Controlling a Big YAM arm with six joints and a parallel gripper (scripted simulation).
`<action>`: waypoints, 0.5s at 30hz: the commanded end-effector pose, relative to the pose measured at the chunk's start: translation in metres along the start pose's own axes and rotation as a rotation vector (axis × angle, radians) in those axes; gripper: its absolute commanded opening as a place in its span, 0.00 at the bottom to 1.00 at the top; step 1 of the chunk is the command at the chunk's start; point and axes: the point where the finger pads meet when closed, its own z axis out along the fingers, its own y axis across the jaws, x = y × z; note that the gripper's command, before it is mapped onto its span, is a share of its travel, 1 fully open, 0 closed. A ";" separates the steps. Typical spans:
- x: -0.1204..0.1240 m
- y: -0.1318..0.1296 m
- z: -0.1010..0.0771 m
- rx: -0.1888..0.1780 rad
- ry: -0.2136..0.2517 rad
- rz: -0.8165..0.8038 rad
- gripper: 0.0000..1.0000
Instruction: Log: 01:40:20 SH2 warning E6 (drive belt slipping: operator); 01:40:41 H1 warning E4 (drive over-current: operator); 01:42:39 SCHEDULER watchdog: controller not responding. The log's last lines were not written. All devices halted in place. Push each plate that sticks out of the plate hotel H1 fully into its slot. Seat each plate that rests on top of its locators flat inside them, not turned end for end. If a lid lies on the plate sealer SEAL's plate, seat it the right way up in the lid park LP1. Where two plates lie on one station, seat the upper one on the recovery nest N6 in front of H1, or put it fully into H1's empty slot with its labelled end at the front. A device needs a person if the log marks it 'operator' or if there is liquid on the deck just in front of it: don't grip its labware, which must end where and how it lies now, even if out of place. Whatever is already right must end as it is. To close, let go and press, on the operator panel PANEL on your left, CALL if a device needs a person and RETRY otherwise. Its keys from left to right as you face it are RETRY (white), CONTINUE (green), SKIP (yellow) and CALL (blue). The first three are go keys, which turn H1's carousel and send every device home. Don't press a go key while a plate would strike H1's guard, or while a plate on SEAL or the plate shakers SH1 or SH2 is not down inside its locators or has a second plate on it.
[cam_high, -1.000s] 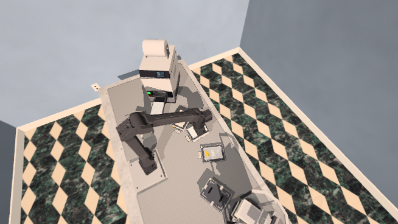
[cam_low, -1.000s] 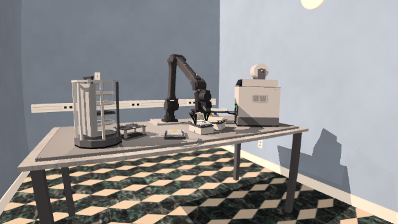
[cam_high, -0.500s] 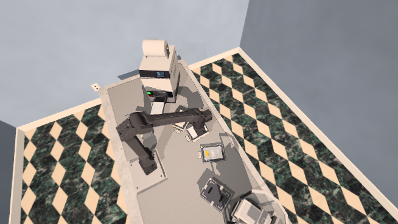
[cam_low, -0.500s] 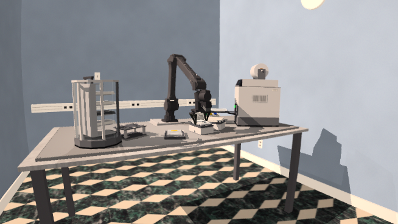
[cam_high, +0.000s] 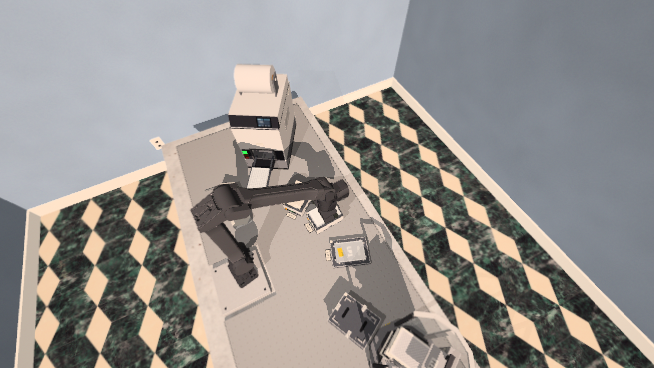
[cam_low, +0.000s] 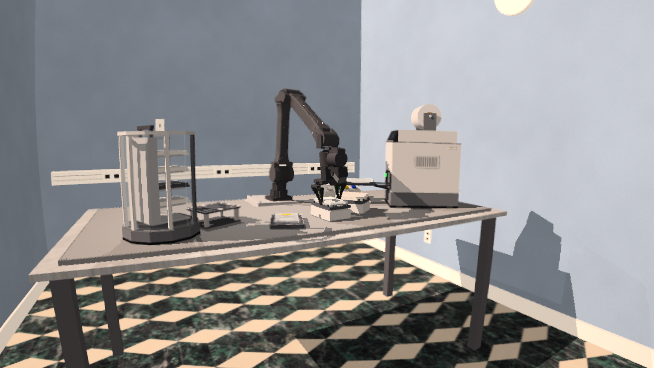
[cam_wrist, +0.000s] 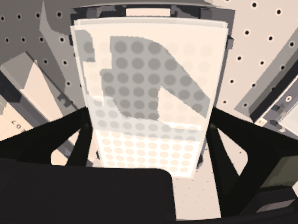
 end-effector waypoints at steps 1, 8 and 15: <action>0.000 0.006 0.002 -0.003 -0.007 -0.008 0.84; 0.004 0.004 0.006 -0.002 0.017 -0.002 1.00; 0.004 0.004 0.006 -0.002 0.017 -0.002 1.00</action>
